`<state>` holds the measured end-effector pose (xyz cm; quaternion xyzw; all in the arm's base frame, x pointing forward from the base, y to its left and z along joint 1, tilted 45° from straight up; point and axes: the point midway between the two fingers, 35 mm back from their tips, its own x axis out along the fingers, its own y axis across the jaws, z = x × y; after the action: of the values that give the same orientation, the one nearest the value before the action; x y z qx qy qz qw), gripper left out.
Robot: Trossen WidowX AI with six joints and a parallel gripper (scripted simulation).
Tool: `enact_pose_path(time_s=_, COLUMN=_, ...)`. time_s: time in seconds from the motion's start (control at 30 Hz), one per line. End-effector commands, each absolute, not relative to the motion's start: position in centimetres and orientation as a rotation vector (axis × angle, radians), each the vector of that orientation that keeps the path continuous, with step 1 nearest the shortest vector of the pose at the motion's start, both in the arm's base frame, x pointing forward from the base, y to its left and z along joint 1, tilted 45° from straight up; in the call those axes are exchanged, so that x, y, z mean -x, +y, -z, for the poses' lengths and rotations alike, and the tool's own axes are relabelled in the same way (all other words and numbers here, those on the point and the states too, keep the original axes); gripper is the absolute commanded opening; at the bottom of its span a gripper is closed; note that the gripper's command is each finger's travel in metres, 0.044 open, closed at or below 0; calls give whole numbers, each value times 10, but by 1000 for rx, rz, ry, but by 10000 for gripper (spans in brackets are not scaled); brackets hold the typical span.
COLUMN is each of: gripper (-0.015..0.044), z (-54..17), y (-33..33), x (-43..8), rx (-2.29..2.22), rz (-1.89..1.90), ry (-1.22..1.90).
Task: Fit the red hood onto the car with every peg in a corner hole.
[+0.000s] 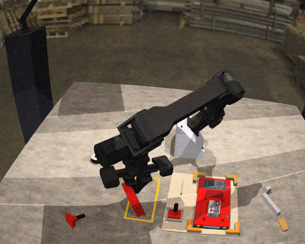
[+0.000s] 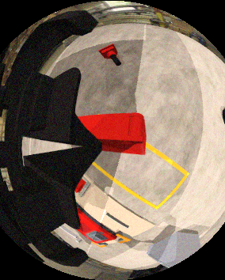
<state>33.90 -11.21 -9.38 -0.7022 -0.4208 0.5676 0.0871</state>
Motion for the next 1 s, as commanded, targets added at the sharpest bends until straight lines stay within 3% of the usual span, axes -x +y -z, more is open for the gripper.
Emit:
enact_pose_path(time_s=0.0, gripper=0, z=101, y=-111, x=-337, rx=2073, rz=-1698, ry=-1263)
enact_pose_path(time_s=0.67, gripper=0, z=106, y=-118, x=-342, rx=2073, rz=-1698, ry=-1263)
enact_pose_path(time_s=0.97, gripper=0, z=50, y=-168, x=-345, rx=2073, rz=-1702, ry=-1261)
